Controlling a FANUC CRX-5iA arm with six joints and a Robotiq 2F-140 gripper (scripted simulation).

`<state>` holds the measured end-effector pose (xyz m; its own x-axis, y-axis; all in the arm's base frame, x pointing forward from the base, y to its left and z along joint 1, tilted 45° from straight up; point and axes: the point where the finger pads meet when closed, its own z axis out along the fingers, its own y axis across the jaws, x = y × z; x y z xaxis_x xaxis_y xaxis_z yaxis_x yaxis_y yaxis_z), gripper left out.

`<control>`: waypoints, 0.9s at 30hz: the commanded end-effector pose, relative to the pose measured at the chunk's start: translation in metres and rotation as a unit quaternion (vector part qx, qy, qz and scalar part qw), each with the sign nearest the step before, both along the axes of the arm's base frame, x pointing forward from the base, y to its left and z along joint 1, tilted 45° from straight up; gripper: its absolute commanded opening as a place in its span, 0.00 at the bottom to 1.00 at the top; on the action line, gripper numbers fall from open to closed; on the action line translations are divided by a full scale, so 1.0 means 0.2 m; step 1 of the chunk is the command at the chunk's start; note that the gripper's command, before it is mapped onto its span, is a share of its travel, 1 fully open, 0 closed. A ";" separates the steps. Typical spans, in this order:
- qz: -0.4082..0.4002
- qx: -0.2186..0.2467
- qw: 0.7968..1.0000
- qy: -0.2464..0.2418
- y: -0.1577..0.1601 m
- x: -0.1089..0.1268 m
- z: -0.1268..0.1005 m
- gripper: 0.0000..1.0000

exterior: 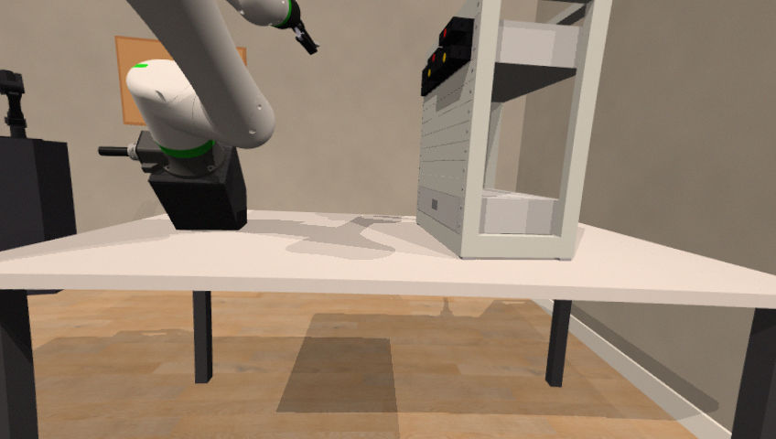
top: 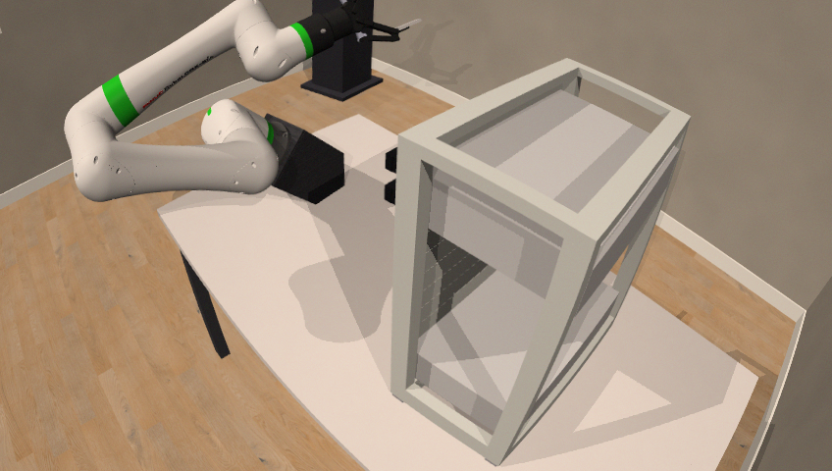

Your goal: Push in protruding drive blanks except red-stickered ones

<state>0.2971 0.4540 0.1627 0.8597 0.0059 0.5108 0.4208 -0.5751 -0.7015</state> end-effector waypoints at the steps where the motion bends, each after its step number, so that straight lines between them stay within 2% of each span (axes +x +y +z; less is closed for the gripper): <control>1: -0.039 0.061 0.997 -0.038 0.05 0.11 0.15 1.00; 3: -0.058 0.082 0.994 -0.053 0.03 0.16 0.21 1.00; 5: -0.058 0.082 0.994 -0.053 0.03 0.16 0.21 1.00; 11: -0.122 0.134 0.979 -0.096 -0.05 0.32 0.38 1.00; 20: -0.228 0.177 0.945 -0.155 -0.32 0.52 0.56 1.00; 22: -0.228 0.177 0.945 -0.155 -0.32 0.52 0.56 1.00; 27: -0.286 0.185 0.922 -0.182 -0.51 0.61 0.61 1.00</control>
